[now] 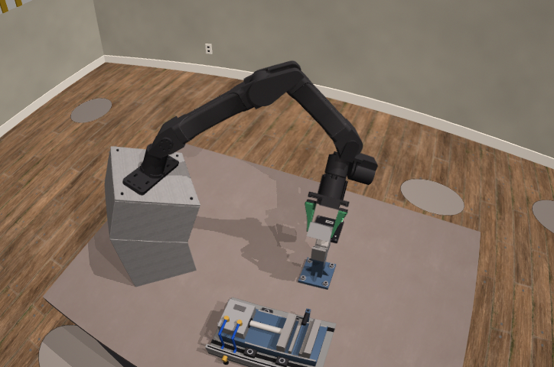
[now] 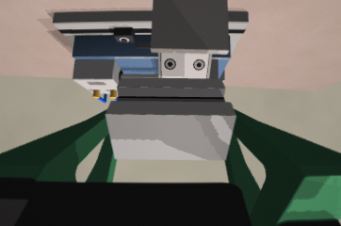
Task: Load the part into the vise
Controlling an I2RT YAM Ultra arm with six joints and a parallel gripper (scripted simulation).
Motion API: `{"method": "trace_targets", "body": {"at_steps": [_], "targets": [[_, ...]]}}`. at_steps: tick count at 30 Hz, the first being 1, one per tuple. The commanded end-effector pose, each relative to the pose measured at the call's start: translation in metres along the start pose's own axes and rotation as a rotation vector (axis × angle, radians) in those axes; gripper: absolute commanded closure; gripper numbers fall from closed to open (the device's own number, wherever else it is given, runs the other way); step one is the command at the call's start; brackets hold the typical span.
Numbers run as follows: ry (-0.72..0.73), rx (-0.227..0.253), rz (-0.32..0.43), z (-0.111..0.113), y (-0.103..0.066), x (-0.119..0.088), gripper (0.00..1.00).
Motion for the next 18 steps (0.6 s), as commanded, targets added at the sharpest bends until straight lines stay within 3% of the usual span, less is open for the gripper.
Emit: {"method": "trace_targets", "body": {"at_steps": [1,18], "targets": [[0.033,-0.045,0.007,-0.014,-0.008,-0.003,1.00],[0.030,-0.044,0.007,-0.013,0.005,0.011,1.00]]}}
Point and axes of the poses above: the point where the finger pads meet when closed, its own y axis out along the fingers, its own z axis across the jaws, x = y × z, the point moved 6 cm from there along -y, back along the fingers, and after that the axes turned 4 degrees about y, right-handed, at the moved point
